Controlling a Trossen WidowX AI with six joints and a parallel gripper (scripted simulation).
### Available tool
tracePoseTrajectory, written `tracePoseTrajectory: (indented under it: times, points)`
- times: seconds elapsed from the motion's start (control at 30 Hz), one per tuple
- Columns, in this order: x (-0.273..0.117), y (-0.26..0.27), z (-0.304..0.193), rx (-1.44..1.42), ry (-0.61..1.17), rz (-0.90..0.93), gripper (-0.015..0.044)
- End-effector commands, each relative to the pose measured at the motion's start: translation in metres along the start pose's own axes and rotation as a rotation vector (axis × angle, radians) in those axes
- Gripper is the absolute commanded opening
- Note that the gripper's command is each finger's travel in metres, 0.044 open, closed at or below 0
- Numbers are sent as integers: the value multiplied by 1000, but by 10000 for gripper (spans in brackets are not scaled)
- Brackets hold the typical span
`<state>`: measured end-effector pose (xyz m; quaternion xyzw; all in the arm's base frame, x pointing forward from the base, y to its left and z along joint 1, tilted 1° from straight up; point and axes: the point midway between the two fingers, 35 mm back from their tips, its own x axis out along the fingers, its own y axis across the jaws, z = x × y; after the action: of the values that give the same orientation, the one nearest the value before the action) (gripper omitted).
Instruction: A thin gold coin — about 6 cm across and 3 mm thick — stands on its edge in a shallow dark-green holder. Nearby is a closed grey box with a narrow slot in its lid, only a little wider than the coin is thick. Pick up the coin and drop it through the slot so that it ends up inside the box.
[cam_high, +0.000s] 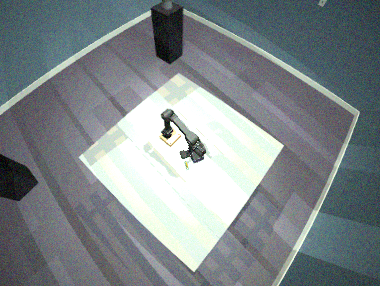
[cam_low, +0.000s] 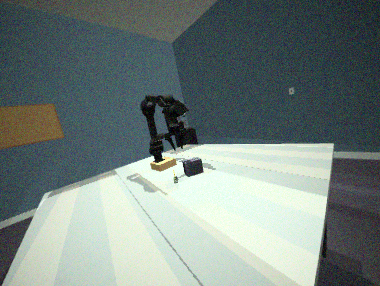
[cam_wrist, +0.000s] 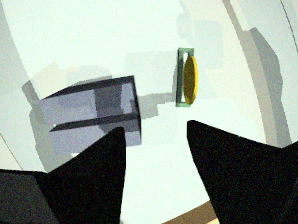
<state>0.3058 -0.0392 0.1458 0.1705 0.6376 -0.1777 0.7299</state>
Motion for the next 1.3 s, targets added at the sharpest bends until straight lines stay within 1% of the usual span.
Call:
tracePoseTrajectory:
  times: [0.0,0.2,0.33,0.5,0.6,0.77,1.27]
  points:
    - [26,-53,8,96,77,-29,161]
    - [29,-52,9,100,80,-30,161]
    - [60,-53,6,100,80,-30,161]
    - [63,-53,6,100,80,-30,161]
    - [76,-51,6,100,80,-30,161]
    - [78,-51,6,100,80,-30,161]
    - [102,-51,5,100,80,-30,161]
